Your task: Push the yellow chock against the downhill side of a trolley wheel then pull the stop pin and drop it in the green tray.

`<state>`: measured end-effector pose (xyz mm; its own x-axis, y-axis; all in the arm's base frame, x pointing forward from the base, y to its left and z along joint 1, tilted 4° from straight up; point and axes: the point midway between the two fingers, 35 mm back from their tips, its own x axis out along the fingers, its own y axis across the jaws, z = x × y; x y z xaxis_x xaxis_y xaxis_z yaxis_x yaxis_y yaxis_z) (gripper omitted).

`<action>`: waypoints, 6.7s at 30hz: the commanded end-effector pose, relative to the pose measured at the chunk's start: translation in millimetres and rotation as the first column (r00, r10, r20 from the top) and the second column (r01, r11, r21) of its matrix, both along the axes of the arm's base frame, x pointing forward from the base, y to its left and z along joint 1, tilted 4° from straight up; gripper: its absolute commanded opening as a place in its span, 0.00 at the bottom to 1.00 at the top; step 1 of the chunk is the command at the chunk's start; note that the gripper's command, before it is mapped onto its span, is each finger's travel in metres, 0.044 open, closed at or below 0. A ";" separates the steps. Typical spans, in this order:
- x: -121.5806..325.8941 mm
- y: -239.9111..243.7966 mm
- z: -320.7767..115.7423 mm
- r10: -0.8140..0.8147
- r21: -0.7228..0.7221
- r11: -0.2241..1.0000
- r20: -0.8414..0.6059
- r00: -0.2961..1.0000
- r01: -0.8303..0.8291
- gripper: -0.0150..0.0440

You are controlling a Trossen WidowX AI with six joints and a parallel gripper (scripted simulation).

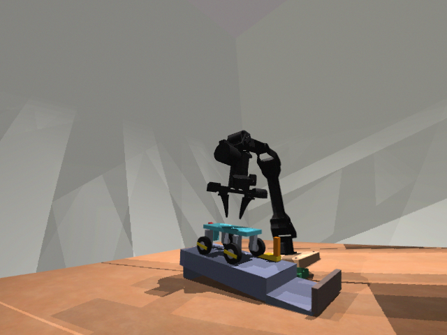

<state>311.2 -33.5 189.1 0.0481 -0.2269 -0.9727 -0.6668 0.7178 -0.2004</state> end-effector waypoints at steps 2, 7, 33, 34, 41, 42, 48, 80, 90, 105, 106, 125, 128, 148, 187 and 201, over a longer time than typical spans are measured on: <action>-1.6 -24.0 2.4 0.148 -0.035 0.988 -0.071 0.986 -0.151 0.58; -6.1 -49.4 8.1 0.307 -0.052 0.947 -0.149 0.940 -0.318 0.58; -20.6 -100.0 8.6 0.566 -0.017 0.800 -0.312 0.763 -0.600 0.58; -20.7 -100.6 7.1 0.566 -0.017 0.800 -0.312 0.763 -0.600 0.58; -21.3 -104.3 -2.8 0.566 -0.018 0.800 -0.312 0.763 -0.600 0.58; -21.5 -104.9 -4.1 0.566 -0.018 0.800 -0.312 0.763 -0.600 0.58; -22.0 -106.7 -8.8 0.566 -0.018 0.800 -0.312 0.763 -0.600 0.58; -22.8 -118.9 -43.0 0.565 -0.019 0.800 -0.309 0.765 -0.599 0.40; -22.8 -118.9 -42.9 0.565 -0.019 0.800 -0.310 0.764 -0.599 0.25; -23.3 -116.0 -31.7 0.566 -0.018 0.800 -0.313 0.763 -0.600 0.25; -23.3 -115.8 -31.0 0.566 -0.018 0.800 -0.313 0.763 -0.600 0.25; -23.1 -112.0 -19.5 0.566 -0.018 0.800 -0.313 0.763 -0.600 0.25; -23.0 -111.5 -17.7 0.566 -0.018 0.800 -0.313 0.763 -0.600 0.25; -22.0 -110.2 -3.6 0.566 -0.018 0.800 -0.313 0.763 -0.600 0.25; -81.2 -131.9 3.2 0.565 -0.017 0.800 -0.318 0.761 -0.600 0.25; -110.0 -126.3 4.0 0.565 -0.015 0.800 -0.319 0.761 -0.600 0.25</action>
<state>203.1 -163.2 193.2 -0.0705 -0.3542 -0.9325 -0.9872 0.1591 0.0142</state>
